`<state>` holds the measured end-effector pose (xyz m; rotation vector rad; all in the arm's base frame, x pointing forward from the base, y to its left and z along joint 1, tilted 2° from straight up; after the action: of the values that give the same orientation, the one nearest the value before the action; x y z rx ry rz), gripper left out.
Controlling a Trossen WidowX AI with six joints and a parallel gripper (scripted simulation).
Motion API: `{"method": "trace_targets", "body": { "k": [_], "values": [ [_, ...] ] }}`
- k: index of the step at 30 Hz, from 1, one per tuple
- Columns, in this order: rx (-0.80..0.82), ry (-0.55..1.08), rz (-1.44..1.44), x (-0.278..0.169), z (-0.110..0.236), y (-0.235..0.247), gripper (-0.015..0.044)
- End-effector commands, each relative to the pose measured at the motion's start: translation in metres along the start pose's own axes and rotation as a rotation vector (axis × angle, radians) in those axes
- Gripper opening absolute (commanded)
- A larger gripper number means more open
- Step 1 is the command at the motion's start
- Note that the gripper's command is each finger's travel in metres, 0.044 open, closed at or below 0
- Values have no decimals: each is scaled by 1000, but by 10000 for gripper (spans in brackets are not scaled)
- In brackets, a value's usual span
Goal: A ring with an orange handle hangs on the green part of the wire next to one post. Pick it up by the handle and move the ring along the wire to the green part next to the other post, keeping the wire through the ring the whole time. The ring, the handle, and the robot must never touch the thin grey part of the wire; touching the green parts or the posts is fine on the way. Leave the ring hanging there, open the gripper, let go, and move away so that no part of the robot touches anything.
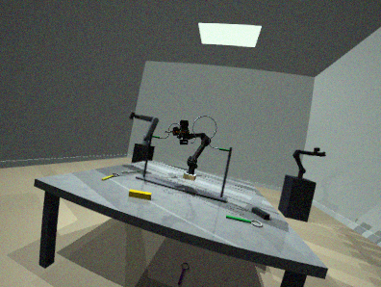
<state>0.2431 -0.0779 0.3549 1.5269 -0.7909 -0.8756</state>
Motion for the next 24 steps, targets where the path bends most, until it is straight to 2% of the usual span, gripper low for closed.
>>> {"method": "trace_targets", "body": {
  "k": [1, 24],
  "values": [
    [-3, 5, 24, -1, 0, 6, -150],
    [-78, 4, 128, 0, 0, 6, -150]
  ]
}}
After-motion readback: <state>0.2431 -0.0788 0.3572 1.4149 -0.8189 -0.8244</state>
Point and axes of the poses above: the point midway between the two fingers, 35 mm back from their tips, its own z axis back along the fingers, its own y axis across the jaws, x = y × z, the point moved 6 cm from there along z, back along the fingers, and after that the axes turned 4 degrees about z, right-handed, at the moved point
